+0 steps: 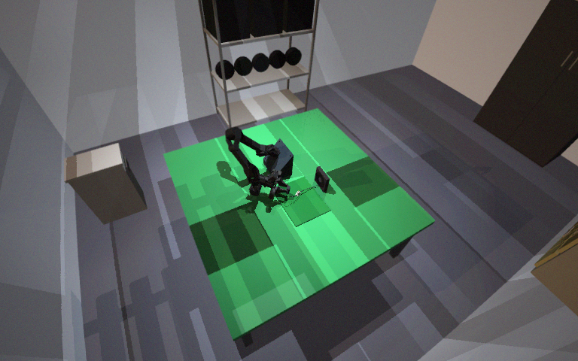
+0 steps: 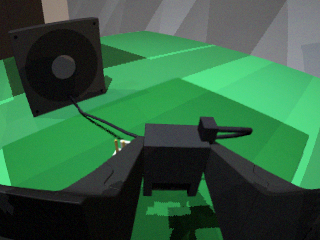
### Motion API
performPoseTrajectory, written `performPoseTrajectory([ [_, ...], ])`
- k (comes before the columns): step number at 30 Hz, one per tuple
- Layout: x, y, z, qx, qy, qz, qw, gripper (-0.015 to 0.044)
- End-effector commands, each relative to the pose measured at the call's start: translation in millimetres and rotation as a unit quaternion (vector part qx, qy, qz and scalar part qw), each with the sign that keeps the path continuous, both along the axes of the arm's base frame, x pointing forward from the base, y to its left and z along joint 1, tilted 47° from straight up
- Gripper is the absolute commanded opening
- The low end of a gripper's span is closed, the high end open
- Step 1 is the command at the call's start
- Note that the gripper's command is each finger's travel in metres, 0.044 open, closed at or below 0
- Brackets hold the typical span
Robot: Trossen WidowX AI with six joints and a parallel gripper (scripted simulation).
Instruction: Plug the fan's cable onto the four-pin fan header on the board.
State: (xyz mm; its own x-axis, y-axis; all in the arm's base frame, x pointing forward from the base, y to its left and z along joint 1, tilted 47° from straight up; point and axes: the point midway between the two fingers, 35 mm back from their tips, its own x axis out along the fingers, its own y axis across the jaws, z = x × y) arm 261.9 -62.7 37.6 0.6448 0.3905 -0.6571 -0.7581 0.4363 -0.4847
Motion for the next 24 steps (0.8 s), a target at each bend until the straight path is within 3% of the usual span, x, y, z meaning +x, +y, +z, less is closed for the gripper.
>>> performPoseTrajectory([
  [1,1.9,-3.2,-2.3,0.001,-0.003,0.003,1.0,0.0],
  [24,3.7,-18.2,-16.2,0.001,-0.002,0.003,1.0,0.0],
])
